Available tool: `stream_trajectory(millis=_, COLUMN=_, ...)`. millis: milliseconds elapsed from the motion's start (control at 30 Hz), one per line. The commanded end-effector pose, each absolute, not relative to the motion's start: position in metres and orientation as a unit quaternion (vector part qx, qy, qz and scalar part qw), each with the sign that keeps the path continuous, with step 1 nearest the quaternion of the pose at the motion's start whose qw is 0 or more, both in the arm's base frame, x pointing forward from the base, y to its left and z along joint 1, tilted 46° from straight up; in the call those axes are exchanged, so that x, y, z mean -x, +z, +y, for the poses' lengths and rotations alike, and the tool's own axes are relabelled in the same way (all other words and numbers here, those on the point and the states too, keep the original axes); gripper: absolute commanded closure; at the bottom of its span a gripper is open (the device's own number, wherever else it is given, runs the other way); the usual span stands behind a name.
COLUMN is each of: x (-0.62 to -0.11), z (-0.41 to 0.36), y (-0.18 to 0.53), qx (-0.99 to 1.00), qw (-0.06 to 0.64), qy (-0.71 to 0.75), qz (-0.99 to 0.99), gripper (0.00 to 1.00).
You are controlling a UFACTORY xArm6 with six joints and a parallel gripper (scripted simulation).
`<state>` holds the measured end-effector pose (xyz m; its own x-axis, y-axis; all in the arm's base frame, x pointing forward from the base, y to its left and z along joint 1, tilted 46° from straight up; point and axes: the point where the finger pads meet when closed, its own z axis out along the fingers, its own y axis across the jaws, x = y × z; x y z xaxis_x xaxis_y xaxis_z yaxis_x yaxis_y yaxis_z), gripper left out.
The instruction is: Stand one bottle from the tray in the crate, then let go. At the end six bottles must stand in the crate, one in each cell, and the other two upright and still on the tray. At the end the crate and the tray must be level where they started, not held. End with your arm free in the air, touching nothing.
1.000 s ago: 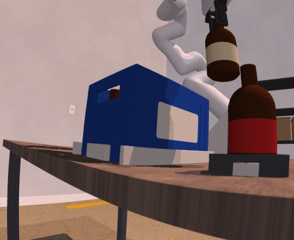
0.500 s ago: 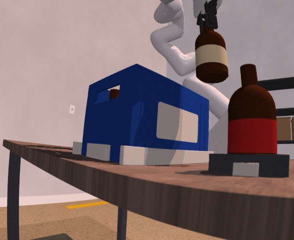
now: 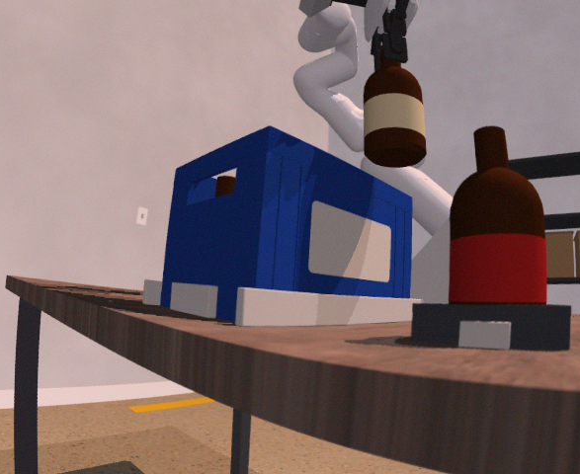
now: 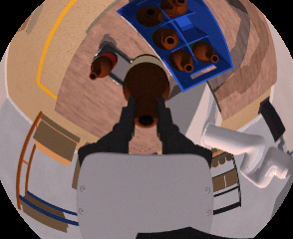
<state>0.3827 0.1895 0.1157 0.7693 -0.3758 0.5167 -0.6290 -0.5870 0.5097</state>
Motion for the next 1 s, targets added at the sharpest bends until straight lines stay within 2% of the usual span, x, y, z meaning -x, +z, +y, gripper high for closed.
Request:
stream_trajectory(millis=0, x=-0.385, z=0.181, y=0.127, qx=-0.873, qw=0.35, qy=0.181, qz=-0.288, gripper=1.0)
stream_trajectory(millis=967, x=-0.39, z=0.14, y=0.171, qx=-0.873, qw=0.35, qy=0.181, qz=-0.288, gripper=1.0)
